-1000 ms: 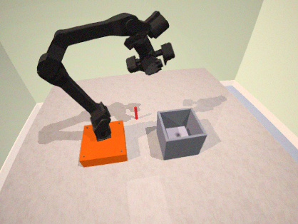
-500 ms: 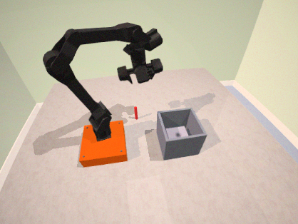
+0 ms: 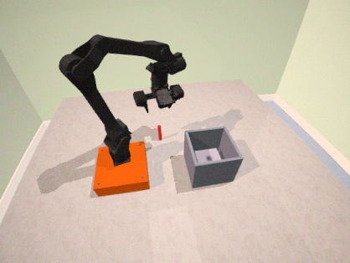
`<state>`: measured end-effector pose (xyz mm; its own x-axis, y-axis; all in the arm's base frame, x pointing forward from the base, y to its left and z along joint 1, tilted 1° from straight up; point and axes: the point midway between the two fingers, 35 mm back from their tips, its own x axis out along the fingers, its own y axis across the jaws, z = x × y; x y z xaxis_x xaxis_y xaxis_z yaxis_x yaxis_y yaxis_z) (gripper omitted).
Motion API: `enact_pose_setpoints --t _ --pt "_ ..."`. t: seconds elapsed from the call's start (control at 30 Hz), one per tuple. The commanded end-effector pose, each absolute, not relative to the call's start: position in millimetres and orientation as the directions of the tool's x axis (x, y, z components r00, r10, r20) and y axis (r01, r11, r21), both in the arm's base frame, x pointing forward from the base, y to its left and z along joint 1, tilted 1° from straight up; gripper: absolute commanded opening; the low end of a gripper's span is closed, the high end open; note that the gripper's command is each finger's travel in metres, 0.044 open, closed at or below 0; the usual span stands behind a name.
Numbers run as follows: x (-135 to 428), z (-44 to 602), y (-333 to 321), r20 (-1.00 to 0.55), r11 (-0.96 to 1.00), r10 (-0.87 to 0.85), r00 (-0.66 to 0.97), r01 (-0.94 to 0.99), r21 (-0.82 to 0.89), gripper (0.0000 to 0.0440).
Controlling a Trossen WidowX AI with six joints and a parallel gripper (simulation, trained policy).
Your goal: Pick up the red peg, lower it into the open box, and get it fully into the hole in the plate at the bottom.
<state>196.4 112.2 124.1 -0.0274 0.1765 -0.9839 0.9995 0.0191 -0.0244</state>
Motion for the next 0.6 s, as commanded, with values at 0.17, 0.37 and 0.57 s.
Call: enact_pose_setpoints --t 0.17,0.37,0.57 --pt "186.6 90.1 104.0 -0.991 0.087 0.097 -0.091 0.993 -0.082 0.0440" --pt "182.7 69.2 97.3 -0.992 0.109 0.059 -0.110 0.989 -0.103 0.0435" --pt "181.1 50.1 91.8 -0.993 0.115 0.034 -0.114 0.987 -0.110 0.0424"
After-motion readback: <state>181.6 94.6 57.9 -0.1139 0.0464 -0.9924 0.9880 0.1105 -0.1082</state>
